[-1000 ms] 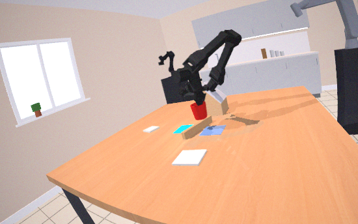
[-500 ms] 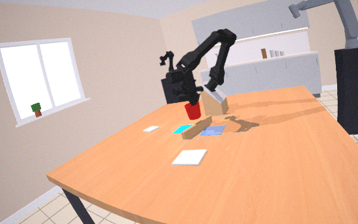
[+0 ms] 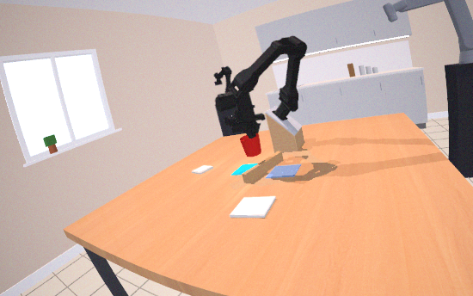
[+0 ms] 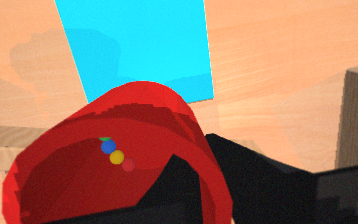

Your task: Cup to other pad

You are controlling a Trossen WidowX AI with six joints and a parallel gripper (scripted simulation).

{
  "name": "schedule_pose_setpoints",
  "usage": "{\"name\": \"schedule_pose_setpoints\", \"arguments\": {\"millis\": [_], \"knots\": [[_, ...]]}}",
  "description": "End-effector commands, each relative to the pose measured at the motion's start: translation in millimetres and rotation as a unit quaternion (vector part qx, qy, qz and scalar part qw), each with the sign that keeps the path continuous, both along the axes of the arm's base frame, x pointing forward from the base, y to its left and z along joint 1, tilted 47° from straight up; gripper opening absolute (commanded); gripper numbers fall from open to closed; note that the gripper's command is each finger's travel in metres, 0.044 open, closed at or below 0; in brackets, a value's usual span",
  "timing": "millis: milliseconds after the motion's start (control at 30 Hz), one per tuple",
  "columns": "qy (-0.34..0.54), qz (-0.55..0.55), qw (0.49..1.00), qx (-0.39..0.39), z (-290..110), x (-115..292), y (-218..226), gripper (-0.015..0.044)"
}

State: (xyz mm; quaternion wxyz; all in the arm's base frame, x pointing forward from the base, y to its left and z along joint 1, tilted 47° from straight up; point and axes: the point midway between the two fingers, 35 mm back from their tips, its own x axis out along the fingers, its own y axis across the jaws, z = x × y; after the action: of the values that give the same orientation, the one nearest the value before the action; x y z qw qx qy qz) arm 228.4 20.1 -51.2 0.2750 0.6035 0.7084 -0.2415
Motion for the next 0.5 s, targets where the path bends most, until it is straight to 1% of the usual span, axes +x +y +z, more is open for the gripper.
{"name": "schedule_pose_setpoints", "arguments": {"millis": [0,467], "knots": [[-0.007,0.0,1.0,-0.004,-7.1,1.7,-10.3,0.0],[-0.007,0.0,1.0,-0.005,-26.9,-3.2,-32.2,0.0]]}}
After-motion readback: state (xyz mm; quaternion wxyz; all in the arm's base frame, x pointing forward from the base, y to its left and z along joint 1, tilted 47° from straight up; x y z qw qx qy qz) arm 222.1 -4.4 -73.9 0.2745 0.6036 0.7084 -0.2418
